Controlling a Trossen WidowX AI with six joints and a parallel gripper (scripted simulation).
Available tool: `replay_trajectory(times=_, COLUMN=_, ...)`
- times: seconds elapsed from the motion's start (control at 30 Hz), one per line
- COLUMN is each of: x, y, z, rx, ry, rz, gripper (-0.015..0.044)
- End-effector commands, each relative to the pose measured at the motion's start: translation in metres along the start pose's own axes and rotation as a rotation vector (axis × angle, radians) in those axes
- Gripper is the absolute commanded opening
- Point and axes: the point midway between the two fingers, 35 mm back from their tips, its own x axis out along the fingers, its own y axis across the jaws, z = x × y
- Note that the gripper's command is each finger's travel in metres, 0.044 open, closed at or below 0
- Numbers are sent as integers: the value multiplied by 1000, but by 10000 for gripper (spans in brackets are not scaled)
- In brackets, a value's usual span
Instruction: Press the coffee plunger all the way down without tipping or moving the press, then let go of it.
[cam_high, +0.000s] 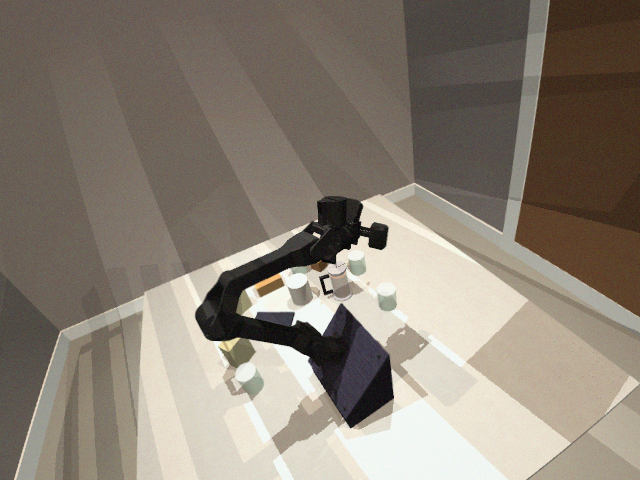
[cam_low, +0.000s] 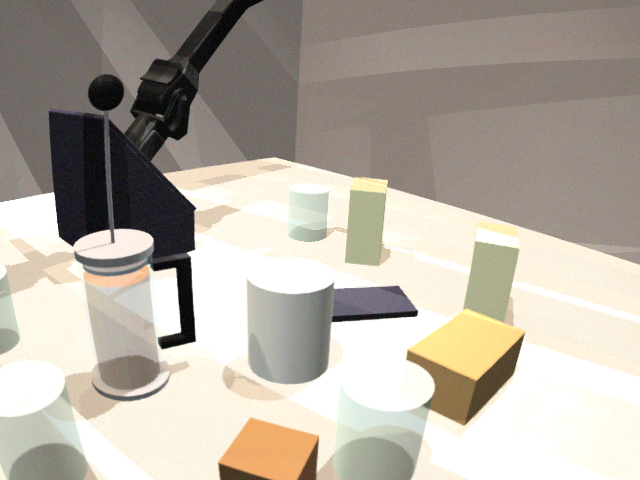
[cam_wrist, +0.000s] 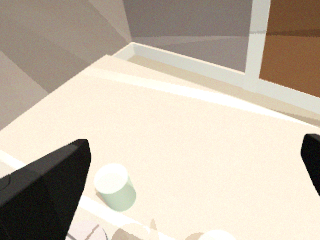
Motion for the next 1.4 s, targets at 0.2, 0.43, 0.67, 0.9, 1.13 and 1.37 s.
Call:
replay_trajectory(times=0.2, x=25, y=129, z=-32, rx=-281, ry=171, rz=421, gripper=440)
replay_trajectory(times=0.43, x=43, y=123, z=-81, rx=-280, ry=171, rz=420, gripper=440)
replay_trajectory(times=0.67, x=45, y=123, z=-87, rx=-279, ry=171, rz=418, gripper=440)
replay_trajectory(times=0.9, x=55, y=126, z=-88, rx=-279, ry=171, rz=418, gripper=440)
replay_trajectory(times=1.13, x=65, y=131, z=-91, rx=-279, ry=170, rz=418, gripper=440)
replay_trajectory(times=1.37, x=75, y=135, z=-94, rx=-278, ry=169, rz=419, gripper=440)
